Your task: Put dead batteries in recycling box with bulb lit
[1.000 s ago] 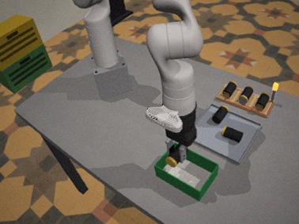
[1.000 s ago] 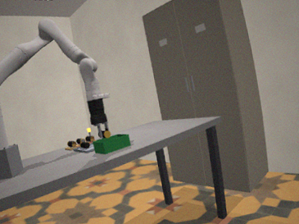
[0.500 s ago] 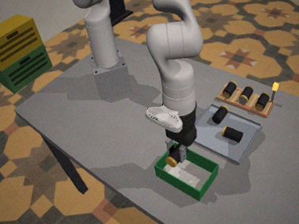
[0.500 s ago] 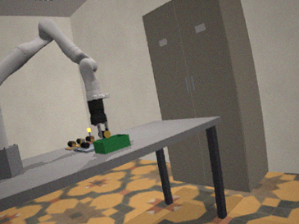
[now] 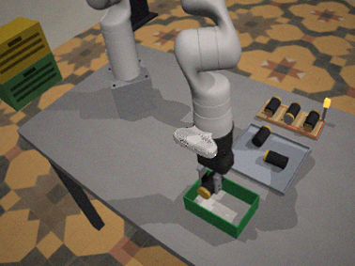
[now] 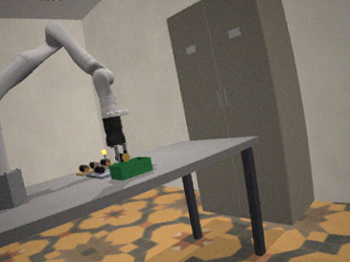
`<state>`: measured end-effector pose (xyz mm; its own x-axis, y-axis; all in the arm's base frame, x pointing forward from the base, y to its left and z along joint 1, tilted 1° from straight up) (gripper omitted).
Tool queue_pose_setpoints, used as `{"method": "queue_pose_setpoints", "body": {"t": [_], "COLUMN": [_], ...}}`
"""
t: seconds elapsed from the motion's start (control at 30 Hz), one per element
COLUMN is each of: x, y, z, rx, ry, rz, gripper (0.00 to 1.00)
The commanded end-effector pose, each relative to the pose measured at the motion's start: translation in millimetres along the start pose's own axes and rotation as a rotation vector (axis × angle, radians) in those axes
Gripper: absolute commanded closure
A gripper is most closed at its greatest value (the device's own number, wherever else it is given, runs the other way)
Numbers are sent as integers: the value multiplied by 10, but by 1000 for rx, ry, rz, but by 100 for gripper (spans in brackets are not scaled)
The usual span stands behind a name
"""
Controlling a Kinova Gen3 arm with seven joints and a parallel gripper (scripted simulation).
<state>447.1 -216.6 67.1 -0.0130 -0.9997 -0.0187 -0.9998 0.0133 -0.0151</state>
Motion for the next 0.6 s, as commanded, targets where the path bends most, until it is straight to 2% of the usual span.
{"method": "queue_pose_setpoints", "body": {"t": [0.0, 0.23, 0.3, 0.43, 0.57], "x": [4, 4, 4, 4, 4], "y": [5, 5, 5, 5, 5], "z": [55, 358, 358, 528, 612], "rx": [-1, -1, -1, -1, -1], "ry": [0, 0, 0, 0, 0], "rz": [1, 1, 1, 1, 1], "gripper": [43, 43, 43, 43, 43]}}
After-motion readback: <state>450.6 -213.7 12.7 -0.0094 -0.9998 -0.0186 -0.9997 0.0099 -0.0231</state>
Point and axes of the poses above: the point where the finger pads meet when closed, its own z axis out along the fingers, its own y axis across the jaws, x = y × z, the point moved 10 cm from there along -z, back along the fingers, and after that the axes turned 2 degrees about -z, right-handed, at the moved point
